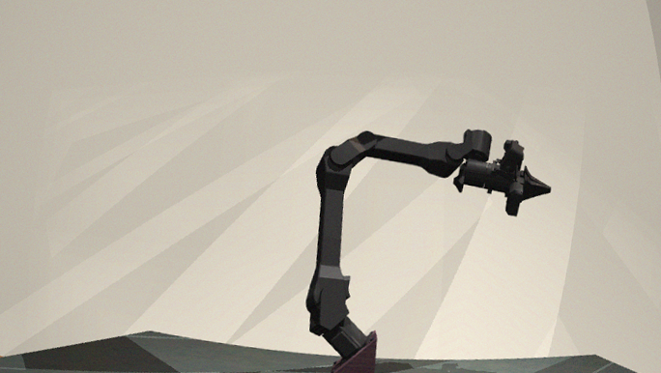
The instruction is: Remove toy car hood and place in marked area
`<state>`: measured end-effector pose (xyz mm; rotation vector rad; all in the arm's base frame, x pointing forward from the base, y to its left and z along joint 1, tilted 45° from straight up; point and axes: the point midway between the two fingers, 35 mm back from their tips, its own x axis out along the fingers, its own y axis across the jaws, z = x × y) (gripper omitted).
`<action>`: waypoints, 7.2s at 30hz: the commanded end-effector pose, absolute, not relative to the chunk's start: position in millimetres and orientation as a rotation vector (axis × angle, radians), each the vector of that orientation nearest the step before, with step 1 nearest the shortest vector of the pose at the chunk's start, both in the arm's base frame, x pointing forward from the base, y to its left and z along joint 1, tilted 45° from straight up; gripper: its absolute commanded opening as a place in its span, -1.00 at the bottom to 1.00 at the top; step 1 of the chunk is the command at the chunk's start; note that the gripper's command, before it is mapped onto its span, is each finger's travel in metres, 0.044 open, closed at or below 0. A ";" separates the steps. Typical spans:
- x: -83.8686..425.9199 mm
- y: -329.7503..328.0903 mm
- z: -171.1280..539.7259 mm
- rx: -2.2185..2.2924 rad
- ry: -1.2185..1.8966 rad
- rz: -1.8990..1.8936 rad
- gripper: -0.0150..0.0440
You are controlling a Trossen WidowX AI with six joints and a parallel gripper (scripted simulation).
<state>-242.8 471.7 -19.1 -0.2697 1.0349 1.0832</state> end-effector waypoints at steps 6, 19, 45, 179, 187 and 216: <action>-188.0 485.0 -13.6 -0.280 1.002 0.988 0.04; -27.1 487.4 4.1 -0.327 0.939 0.701 1.00; 245.8 330.7 49.4 -0.479 0.977 0.089 1.00; 333.7 -26.6 66.7 -0.620 1.346 -0.565 1.00; 334.2 -29.4 63.9 -0.620 1.345 -0.565 1.00; 336.0 -33.2 60.7 -0.610 1.343 -0.566 0.35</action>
